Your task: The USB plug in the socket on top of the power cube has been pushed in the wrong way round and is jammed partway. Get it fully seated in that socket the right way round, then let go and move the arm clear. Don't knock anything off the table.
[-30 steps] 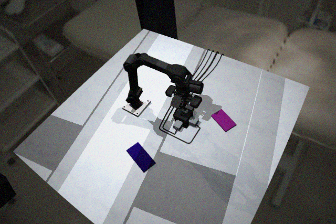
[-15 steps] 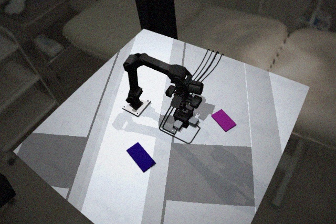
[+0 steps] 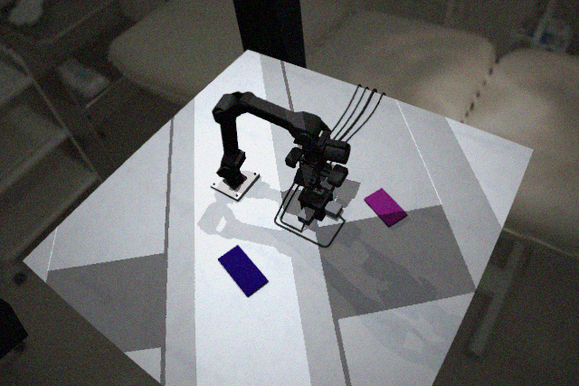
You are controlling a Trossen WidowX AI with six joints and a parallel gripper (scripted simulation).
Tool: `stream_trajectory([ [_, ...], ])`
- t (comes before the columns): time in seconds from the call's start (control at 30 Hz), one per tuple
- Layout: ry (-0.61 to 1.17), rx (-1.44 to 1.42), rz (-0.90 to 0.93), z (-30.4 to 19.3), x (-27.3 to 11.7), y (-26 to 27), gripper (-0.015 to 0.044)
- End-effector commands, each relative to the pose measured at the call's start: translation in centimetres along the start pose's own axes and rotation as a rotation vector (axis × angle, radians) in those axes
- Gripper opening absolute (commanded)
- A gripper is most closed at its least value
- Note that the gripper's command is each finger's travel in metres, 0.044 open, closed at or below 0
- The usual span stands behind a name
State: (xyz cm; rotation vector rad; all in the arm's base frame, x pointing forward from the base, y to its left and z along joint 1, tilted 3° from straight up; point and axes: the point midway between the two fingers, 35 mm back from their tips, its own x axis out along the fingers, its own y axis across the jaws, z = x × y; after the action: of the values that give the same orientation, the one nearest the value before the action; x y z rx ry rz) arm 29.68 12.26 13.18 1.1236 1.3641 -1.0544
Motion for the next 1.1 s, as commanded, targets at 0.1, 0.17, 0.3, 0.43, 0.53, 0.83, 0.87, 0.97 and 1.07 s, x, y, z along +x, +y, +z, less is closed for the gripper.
stream_trajectory([
  [0.1, 0.005, -0.006, 0.003, -0.05, 0.03, -0.03, 0.0000],
  [0.17, 0.005, -0.006, 0.003, -0.04, 0.06, -0.03, 0.0000],
  [0.3, 0.005, -0.006, 0.003, -0.04, 0.10, -0.03, 0.0000],
  [0.43, 0.005, -0.006, 0.003, -0.03, 0.15, -0.03, 0.0000],
  [0.53, 0.005, -0.006, 0.003, -0.03, 0.19, -0.03, 0.0000],
  [0.83, 0.005, -0.006, 0.003, -0.02, 0.30, -0.03, 0.0000],
  [0.87, 0.005, -0.006, 0.003, -0.02, 0.31, -0.03, 0.0000],
  [0.97, 0.005, -0.006, 0.003, -0.01, 0.34, -0.03, 0.0000],
  [1.07, 0.005, -0.006, 0.003, -0.01, 0.38, -0.03, 0.0000],
])
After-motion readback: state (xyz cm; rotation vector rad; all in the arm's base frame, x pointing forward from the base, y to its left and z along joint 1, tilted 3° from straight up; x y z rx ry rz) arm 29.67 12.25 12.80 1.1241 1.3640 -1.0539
